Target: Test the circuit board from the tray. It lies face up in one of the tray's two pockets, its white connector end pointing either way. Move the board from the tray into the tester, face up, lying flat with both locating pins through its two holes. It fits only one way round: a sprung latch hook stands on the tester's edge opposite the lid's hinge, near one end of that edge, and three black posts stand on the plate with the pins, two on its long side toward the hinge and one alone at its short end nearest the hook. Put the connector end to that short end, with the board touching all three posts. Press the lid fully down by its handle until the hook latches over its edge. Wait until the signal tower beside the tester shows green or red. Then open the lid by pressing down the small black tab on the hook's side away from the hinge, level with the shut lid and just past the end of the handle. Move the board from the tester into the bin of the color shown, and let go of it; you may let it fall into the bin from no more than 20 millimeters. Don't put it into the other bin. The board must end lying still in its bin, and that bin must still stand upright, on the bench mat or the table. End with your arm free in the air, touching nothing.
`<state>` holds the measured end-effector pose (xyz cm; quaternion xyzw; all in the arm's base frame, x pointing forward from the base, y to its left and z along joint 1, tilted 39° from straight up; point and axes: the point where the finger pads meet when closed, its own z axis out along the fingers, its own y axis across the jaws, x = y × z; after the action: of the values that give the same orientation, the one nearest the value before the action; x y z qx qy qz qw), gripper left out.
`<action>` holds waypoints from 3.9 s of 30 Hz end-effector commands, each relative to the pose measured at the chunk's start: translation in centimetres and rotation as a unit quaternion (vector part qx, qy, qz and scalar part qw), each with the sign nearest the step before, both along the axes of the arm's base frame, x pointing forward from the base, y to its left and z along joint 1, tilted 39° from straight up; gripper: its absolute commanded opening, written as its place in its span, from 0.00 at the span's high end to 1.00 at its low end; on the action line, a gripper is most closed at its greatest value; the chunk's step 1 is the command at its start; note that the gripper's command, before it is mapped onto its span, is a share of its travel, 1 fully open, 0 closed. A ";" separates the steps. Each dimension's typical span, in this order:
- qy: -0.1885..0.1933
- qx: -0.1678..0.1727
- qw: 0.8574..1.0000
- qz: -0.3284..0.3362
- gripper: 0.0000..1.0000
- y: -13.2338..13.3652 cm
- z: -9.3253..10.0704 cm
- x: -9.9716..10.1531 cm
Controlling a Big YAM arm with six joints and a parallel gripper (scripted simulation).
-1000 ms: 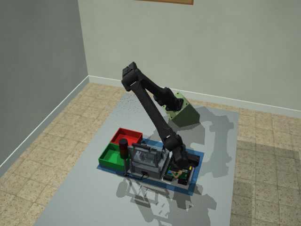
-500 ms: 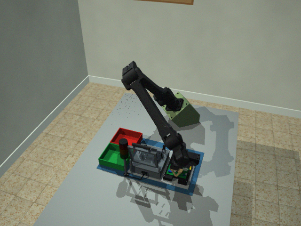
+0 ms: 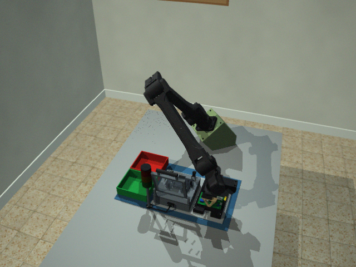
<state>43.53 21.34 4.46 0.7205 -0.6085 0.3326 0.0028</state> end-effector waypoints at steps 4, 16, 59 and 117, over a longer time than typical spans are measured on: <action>-0.027 0.023 0.999 0.008 0.28 2.5 3.4 0.5; -0.028 0.025 0.999 0.008 0.28 4.2 6.8 -1.6; -0.011 0.010 1.000 -0.005 0.28 2.3 7.1 -3.2; -0.010 0.007 1.000 -0.001 0.28 -12.5 14.7 -7.0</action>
<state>36.69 9.19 18.19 0.7169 -0.6118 0.3344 -0.0018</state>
